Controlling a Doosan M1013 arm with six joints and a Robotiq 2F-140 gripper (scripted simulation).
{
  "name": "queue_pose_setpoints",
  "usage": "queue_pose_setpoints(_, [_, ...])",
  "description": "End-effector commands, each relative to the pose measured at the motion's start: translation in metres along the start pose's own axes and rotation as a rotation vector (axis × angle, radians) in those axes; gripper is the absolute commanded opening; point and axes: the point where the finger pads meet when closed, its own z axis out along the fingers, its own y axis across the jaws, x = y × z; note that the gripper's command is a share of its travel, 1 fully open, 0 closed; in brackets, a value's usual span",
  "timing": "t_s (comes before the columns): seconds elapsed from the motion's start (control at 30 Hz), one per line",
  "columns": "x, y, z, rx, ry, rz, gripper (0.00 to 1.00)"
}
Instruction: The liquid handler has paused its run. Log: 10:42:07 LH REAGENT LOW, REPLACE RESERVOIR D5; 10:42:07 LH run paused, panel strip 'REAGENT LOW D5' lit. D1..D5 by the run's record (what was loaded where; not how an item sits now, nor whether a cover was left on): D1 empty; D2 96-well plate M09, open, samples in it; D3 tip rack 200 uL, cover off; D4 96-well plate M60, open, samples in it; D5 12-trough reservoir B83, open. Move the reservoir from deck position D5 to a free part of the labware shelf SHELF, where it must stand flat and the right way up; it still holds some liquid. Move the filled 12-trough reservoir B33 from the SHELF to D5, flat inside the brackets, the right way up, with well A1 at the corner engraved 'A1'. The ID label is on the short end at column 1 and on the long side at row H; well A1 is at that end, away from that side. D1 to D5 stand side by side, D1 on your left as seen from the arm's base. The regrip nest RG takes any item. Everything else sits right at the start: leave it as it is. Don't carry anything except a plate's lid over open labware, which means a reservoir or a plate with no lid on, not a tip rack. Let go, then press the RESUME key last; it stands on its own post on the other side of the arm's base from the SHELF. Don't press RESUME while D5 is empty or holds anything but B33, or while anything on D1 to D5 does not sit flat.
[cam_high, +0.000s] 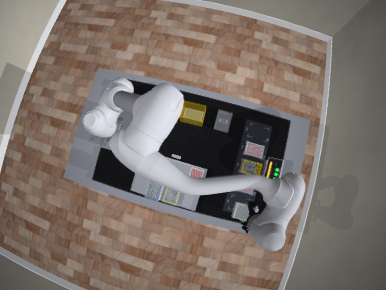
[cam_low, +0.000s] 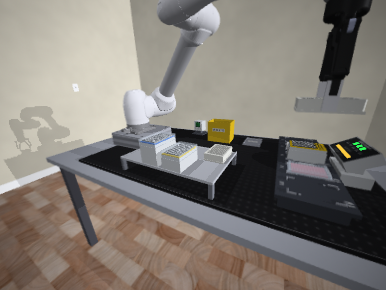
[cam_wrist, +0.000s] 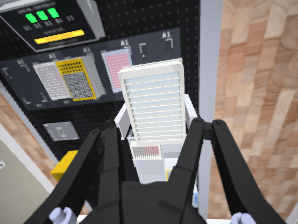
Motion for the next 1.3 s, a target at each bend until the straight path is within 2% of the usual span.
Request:
queue_pose_setpoints(0.0, [0.010, -0.003, 0.003, 0.003, -0.001, -0.001, 0.00])
queue_pose_setpoints(0.2, [0.023, -0.003, 0.003, 0.003, -0.001, -0.001, 0.00])
queue_pose_setpoints(1.27, [0.023, -0.003, 0.003, 0.003, -0.001, -0.001, 0.00])
